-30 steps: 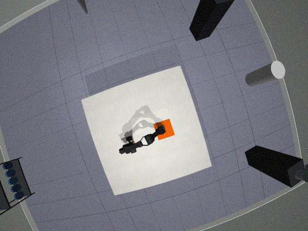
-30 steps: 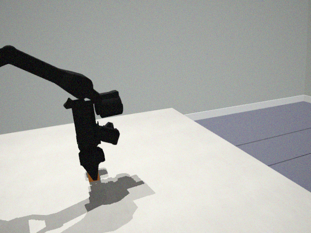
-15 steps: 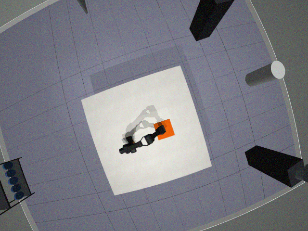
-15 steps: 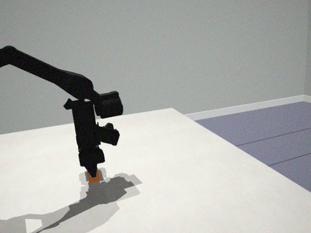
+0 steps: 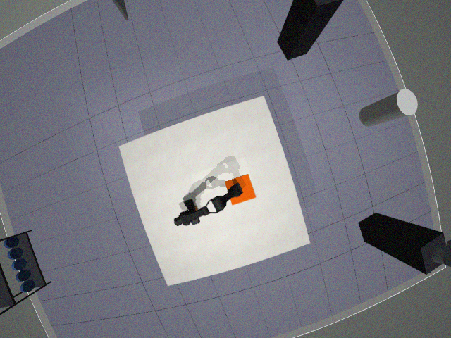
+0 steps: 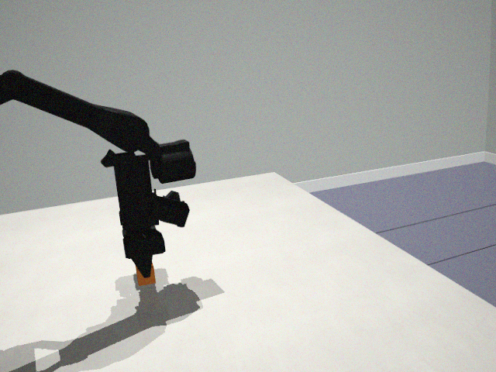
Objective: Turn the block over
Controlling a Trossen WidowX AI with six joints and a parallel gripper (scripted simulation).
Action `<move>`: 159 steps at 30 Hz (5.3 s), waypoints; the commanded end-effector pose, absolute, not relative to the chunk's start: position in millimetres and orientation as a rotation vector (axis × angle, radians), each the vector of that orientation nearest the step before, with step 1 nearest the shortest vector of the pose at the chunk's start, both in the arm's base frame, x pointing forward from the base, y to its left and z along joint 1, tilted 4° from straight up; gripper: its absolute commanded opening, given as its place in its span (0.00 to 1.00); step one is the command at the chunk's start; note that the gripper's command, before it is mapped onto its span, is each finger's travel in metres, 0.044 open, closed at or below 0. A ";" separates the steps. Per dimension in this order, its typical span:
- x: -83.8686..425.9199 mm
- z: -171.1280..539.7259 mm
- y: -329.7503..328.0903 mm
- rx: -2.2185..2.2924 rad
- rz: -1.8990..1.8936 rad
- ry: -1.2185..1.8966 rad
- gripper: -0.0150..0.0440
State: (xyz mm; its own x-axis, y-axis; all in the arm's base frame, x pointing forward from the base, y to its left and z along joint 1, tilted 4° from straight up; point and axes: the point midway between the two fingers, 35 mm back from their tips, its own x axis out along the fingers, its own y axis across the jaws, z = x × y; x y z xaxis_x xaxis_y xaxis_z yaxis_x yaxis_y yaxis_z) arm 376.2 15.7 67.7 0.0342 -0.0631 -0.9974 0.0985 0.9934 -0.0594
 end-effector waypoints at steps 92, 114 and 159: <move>372.1 42.4 15.8 -0.030 -0.110 0.455 0.25; 372.1 42.4 15.8 -0.030 -0.110 0.455 1.00; 369.4 95.5 23.5 -0.004 -0.107 0.895 1.00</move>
State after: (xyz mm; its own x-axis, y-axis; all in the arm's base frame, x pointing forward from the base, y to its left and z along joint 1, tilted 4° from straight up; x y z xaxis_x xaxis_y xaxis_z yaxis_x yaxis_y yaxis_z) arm 382.4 20.1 46.1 0.7911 -0.1115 -0.6014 0.0861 0.9938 -0.0709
